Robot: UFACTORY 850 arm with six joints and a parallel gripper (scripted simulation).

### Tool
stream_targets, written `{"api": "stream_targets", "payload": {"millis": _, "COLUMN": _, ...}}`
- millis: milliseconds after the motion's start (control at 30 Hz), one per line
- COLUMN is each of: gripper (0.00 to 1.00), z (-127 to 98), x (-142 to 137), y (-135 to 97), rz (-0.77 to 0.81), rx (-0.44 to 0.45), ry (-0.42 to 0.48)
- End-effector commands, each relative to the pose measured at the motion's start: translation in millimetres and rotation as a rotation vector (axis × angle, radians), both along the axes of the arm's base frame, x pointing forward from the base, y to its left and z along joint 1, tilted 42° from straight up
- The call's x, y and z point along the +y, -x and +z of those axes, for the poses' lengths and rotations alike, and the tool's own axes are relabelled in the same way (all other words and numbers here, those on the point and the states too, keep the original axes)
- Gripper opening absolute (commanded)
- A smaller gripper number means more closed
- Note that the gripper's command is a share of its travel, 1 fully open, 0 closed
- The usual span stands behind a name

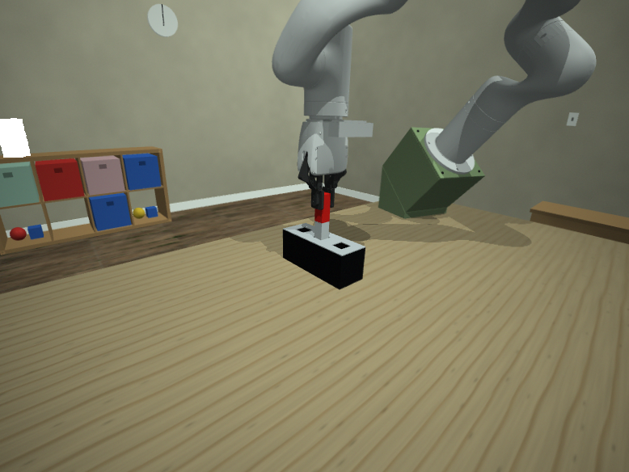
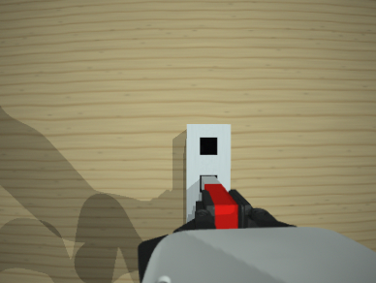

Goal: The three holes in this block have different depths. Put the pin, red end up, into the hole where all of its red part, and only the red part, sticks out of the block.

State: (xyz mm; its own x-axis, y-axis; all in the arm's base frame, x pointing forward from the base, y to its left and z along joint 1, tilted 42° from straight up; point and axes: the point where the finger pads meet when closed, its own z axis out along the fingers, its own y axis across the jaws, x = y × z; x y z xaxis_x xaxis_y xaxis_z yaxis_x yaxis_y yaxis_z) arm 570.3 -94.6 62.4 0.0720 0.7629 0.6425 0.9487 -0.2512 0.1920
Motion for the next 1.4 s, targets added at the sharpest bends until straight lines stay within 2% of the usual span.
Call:
{"api": "stream_targets", "payload": {"millis": 0, "gripper": 0.00, "z": 0.2, "x": -0.4, "y": -0.4, "rz": -0.001, "rx": -0.001, "ry": 0.001}}
{"api": "stream_targets", "payload": {"millis": 1367, "gripper": 0.00, "z": -3.0, "x": 1.6, "y": -1.9, "rz": -0.001, "rx": -0.001, "ry": 0.001}}
